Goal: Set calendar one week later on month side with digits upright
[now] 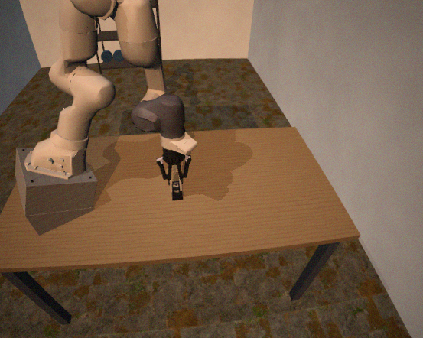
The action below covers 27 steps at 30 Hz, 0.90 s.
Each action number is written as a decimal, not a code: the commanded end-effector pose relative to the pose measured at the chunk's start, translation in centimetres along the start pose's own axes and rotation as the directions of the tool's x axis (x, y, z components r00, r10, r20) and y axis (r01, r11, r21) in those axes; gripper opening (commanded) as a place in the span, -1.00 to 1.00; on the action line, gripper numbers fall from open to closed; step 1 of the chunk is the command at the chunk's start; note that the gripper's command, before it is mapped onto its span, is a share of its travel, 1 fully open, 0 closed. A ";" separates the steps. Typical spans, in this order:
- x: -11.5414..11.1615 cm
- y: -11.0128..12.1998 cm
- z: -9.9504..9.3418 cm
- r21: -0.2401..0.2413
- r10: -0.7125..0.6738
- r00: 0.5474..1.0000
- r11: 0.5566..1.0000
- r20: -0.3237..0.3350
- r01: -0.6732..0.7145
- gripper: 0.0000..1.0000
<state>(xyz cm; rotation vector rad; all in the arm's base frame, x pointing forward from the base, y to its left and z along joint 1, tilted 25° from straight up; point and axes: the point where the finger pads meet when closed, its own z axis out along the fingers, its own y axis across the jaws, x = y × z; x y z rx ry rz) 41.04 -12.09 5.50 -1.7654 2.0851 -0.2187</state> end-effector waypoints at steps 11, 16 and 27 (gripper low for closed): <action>0.3 -0.3 1.0 0.008 -0.004 1.000 1.000 -0.005 0.004 -0.66; 0.3 -0.3 1.1 0.009 -0.004 1.000 1.000 -0.005 0.004 -0.66; 0.3 -0.3 1.1 0.009 -0.004 1.000 1.000 -0.005 0.004 -0.66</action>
